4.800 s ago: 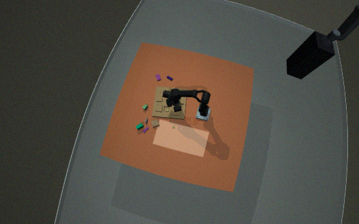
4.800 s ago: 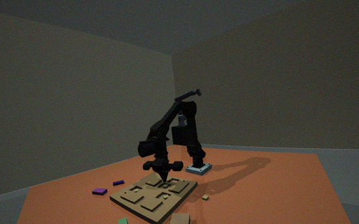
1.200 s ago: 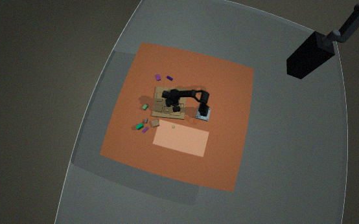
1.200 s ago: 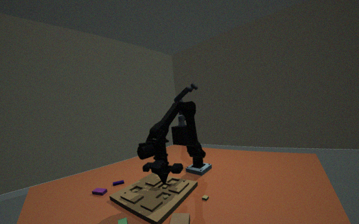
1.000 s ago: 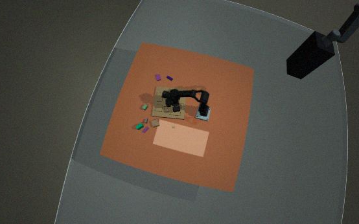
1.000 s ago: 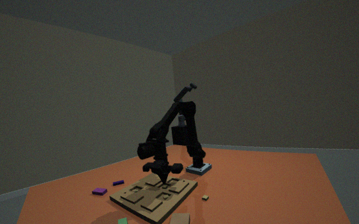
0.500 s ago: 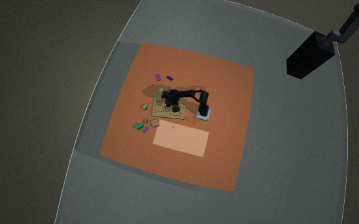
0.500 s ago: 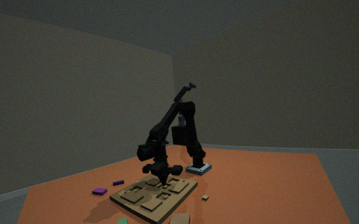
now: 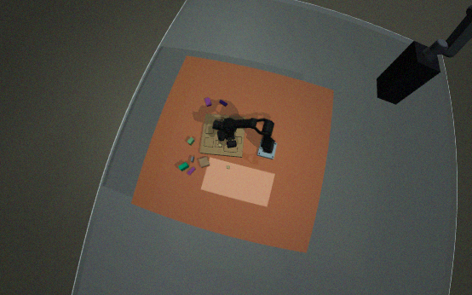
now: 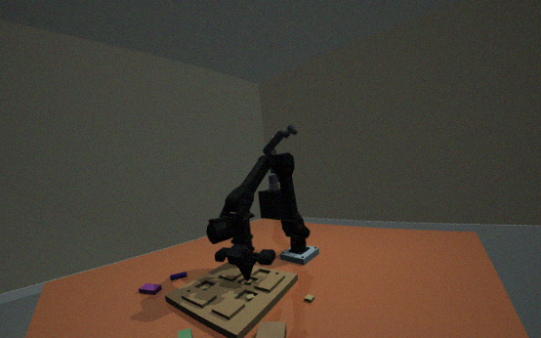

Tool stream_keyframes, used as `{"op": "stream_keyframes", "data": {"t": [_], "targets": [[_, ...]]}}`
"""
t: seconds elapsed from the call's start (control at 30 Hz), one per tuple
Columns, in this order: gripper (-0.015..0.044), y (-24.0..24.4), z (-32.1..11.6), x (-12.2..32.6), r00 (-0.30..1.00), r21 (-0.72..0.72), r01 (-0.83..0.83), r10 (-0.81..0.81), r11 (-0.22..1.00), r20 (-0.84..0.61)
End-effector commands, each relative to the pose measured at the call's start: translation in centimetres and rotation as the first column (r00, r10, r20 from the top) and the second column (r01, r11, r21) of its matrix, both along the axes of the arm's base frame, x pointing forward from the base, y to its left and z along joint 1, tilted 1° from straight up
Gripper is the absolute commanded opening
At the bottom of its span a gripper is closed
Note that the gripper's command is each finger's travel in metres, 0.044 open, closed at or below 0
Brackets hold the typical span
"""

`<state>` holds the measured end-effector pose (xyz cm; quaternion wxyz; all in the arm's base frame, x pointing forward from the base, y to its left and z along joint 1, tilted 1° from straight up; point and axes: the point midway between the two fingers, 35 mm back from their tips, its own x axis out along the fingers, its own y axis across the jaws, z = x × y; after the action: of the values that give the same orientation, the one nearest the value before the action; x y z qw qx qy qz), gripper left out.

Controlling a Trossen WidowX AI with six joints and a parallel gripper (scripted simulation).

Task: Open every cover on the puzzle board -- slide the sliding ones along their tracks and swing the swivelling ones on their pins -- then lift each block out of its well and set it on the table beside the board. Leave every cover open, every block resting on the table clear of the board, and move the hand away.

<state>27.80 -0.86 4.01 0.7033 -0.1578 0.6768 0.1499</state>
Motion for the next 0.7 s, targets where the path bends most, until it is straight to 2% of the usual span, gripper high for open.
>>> {"op": "stream_keyframes", "data": {"t": [0.0,0.67], "targets": [[0.0000,0.08,-0.08,-0.05,1.000,0.004,0.005,-0.005,1.000,-0.001],[0.0000,0.09,-0.51,0.22,1.000,0.004,0.005,-0.005,1.000,-0.001]]}}
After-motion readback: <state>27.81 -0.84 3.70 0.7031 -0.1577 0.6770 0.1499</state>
